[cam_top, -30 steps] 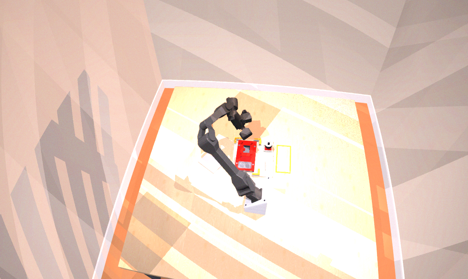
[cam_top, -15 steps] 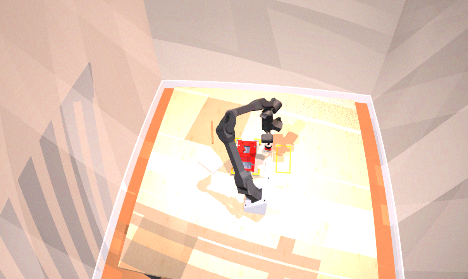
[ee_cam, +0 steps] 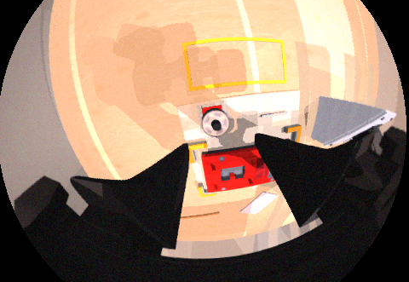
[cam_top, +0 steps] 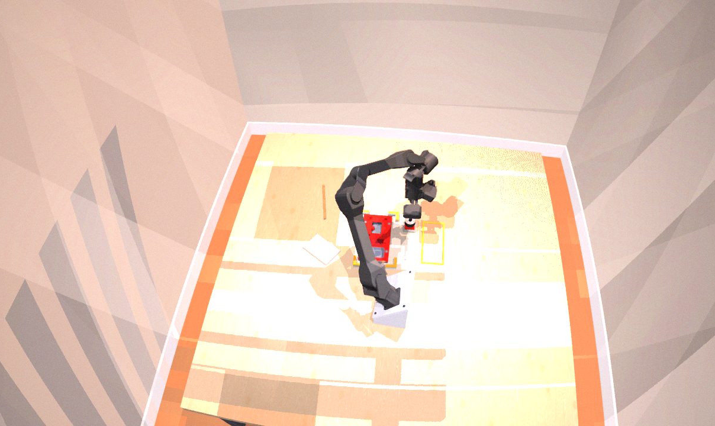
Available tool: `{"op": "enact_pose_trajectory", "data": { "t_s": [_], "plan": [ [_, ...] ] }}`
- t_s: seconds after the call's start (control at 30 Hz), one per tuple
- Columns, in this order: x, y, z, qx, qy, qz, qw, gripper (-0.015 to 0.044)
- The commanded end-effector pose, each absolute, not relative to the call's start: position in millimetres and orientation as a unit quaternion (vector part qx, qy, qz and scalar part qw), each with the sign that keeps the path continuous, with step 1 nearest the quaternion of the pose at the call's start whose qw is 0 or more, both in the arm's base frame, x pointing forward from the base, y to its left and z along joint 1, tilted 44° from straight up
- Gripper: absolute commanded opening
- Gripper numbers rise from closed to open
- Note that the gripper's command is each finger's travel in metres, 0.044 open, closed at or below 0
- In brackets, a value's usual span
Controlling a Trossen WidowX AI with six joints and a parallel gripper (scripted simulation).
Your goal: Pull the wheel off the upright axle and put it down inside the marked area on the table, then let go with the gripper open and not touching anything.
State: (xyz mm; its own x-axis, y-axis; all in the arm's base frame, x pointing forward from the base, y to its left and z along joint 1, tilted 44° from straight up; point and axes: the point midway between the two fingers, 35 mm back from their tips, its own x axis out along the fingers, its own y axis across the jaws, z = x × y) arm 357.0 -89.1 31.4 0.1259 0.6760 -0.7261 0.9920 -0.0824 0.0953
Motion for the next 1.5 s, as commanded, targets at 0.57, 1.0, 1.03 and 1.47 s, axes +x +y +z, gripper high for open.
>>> {"op": "enact_pose_trajectory", "data": {
  "t_s": [0.57,1.0,1.03,1.47],
  "plan": [
    [365,-39,-19,0.688,0.609,-0.260,0.296,0.0300],
    [367,-41,-17,0.687,0.608,-0.260,0.300,0.0168],
    [367,-41,-17,0.687,0.608,-0.260,0.300,0.0161],
    [367,-44,-15,0.687,0.608,-0.260,0.300,0.0000]
  ]
}}
